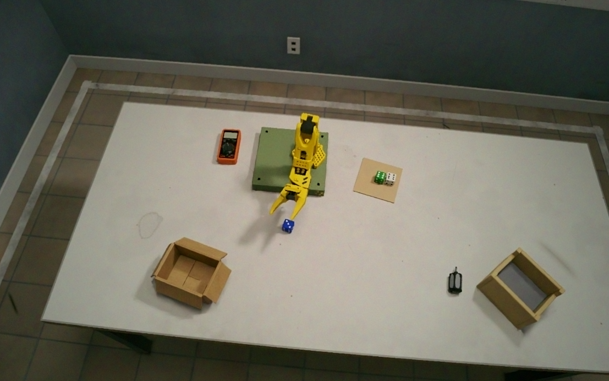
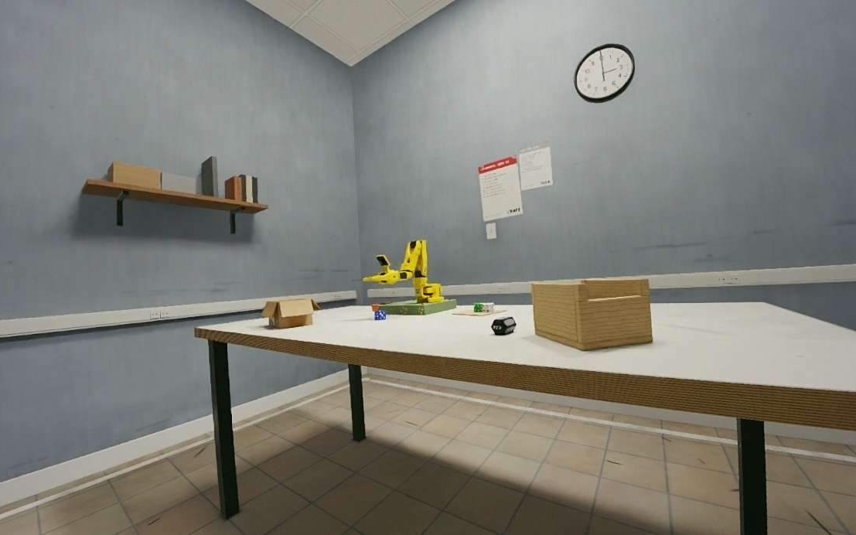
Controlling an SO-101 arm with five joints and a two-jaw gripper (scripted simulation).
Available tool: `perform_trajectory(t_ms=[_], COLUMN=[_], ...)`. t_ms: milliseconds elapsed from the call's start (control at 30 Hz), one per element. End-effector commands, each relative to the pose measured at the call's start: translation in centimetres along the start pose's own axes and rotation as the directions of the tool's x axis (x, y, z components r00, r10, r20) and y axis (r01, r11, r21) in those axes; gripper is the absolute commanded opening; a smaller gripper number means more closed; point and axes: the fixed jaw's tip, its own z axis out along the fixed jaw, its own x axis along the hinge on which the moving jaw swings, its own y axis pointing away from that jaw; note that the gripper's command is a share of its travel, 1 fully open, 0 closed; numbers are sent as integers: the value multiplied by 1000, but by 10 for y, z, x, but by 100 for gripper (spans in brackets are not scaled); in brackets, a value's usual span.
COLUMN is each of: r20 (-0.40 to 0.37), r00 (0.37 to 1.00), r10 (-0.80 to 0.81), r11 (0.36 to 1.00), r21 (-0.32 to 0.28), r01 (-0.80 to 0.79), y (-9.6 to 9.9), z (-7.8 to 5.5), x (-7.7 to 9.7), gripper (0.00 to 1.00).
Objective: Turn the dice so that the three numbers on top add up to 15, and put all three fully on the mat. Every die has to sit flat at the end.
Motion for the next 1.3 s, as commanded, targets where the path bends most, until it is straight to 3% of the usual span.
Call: perform_trajectory(t_ms=[0,167,633,933,1267], r20=[97,138,126,81,-53], r00=[995,990,992,997,998], r10=[-8,-8,-6,0,17], r11=[1000,1000,1000,1000,1000], r21=[12,12,11,9,6], r01=[6,6,5,-1,-17], y=[-3,-3,-3,-2,-1], z=[-2,-3,-1,5,22], x=[-24,-34,-33,-30,-22], gripper=[35,35,35,35,35])
